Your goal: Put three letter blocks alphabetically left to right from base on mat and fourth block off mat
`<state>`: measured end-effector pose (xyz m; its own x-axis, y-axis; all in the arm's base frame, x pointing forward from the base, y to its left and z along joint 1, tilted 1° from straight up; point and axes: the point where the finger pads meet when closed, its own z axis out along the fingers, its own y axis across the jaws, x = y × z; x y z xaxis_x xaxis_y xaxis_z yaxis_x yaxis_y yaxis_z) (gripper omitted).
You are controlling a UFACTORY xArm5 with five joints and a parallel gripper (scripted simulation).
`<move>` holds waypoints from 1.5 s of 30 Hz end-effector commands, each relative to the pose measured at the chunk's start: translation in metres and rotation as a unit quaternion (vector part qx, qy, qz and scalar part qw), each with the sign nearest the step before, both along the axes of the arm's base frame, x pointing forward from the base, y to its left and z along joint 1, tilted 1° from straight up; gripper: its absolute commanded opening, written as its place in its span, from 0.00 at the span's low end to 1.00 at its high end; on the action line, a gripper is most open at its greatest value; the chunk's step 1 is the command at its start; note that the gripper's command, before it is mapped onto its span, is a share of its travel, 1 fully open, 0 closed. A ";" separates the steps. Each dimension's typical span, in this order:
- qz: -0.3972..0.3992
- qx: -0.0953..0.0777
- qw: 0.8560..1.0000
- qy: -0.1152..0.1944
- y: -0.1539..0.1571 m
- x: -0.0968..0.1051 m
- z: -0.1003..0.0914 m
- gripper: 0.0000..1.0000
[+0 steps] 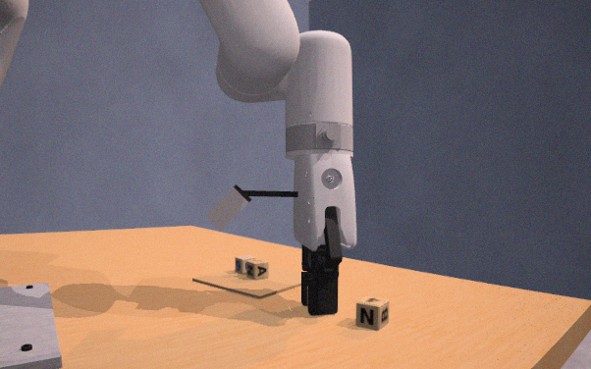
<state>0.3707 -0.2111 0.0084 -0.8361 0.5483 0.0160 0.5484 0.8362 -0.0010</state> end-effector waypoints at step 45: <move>0.000 -0.001 1.000 -0.002 -0.002 0.002 0.097 0.21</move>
